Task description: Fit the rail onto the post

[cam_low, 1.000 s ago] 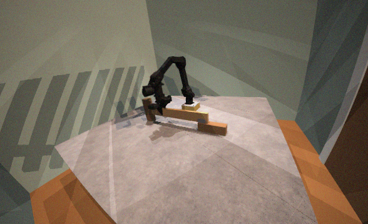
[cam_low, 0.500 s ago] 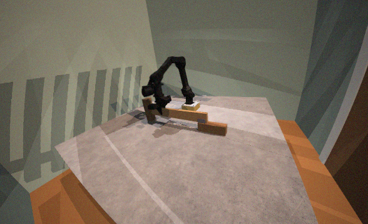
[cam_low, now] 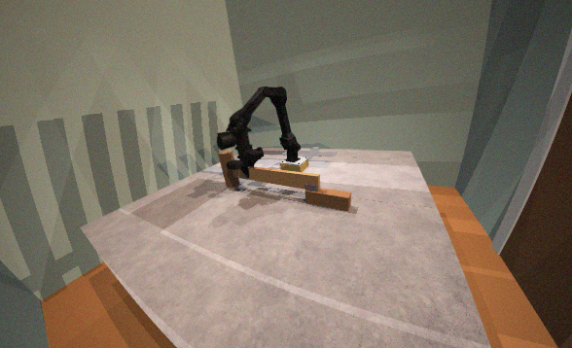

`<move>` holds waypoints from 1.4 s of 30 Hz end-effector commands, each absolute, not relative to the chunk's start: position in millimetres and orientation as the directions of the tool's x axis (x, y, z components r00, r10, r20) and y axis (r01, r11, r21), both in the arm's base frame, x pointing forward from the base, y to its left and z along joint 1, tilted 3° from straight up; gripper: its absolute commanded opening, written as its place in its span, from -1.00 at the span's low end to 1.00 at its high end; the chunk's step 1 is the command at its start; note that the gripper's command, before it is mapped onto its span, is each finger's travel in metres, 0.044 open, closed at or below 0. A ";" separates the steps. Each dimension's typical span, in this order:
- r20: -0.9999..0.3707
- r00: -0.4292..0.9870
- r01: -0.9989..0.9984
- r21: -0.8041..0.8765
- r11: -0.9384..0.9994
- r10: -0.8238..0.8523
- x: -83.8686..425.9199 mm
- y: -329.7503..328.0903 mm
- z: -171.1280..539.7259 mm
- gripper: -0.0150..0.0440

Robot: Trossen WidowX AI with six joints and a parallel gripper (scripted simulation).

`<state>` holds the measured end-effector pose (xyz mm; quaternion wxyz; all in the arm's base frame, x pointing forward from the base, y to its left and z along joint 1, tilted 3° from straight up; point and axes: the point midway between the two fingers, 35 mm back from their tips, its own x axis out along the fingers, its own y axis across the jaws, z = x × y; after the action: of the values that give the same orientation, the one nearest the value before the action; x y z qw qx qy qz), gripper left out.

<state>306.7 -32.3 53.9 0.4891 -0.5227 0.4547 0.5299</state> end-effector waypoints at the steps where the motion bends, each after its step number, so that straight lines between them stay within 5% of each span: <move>1: -0.999 0.030 -0.993 -0.035 -0.109 0.042 308.2 -34.8 55.7 -0.49; 32: -0.999 0.030 -0.993 -0.035 -0.109 0.041 309.2 -44.1 55.0 -0.49; 42: -0.999 0.025 -0.994 -0.029 -0.108 0.042 307.7 -42.0 53.5 0.40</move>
<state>307.5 -42.0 53.4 0.4886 -0.5224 0.4549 0.5305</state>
